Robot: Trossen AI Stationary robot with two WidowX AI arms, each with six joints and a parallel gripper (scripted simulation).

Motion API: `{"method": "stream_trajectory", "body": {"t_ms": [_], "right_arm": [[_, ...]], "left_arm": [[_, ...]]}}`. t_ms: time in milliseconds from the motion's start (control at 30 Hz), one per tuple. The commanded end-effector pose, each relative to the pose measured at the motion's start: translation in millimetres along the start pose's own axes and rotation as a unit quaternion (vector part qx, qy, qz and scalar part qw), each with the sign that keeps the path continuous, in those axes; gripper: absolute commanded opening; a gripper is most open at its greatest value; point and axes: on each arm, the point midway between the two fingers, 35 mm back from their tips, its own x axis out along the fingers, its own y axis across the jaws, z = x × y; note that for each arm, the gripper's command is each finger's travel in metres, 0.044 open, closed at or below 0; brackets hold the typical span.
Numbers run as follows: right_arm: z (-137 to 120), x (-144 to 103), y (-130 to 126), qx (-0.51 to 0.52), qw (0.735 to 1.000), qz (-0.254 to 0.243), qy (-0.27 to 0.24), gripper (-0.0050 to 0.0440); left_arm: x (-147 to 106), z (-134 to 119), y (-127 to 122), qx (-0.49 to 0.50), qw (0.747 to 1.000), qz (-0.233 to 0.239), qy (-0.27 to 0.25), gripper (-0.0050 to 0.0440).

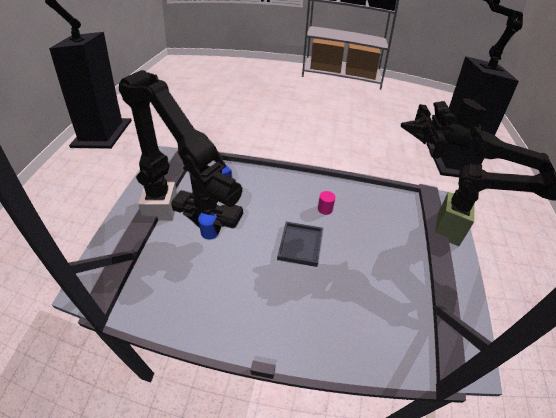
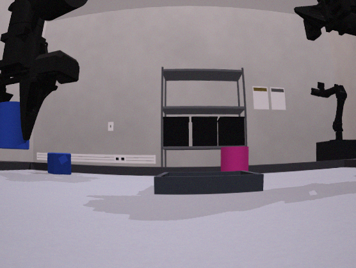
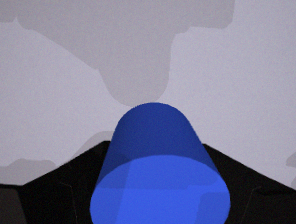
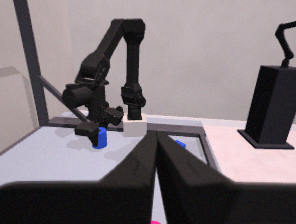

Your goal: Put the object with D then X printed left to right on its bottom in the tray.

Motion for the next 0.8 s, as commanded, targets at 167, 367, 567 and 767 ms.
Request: {"method": "stream_trajectory", "body": {"t_ms": [167,367,567,767], "right_arm": [[4,-1,0,-0.001,1.000,0.001,-0.004,-0.0050],[4,-1,0,-0.001,1.000,0.001,-0.004,-0.0050],[4,-1,0,-0.001,1.000,0.001,-0.004,-0.0050],[4,-1,0,-0.001,1.000,0.001,-0.004,-0.0050]], "left_arm": [[23,-1,0,-0.001,1.000,0.000,0.003,0.0204],[29,0,0,-0.001,1.000,0.000,0.003,0.0204],[37,0,0,-0.001,1.000,0.000,0.003,0.0204],[45,0,1,-0.001,1.000,0.000,0.003,0.0204]]}}
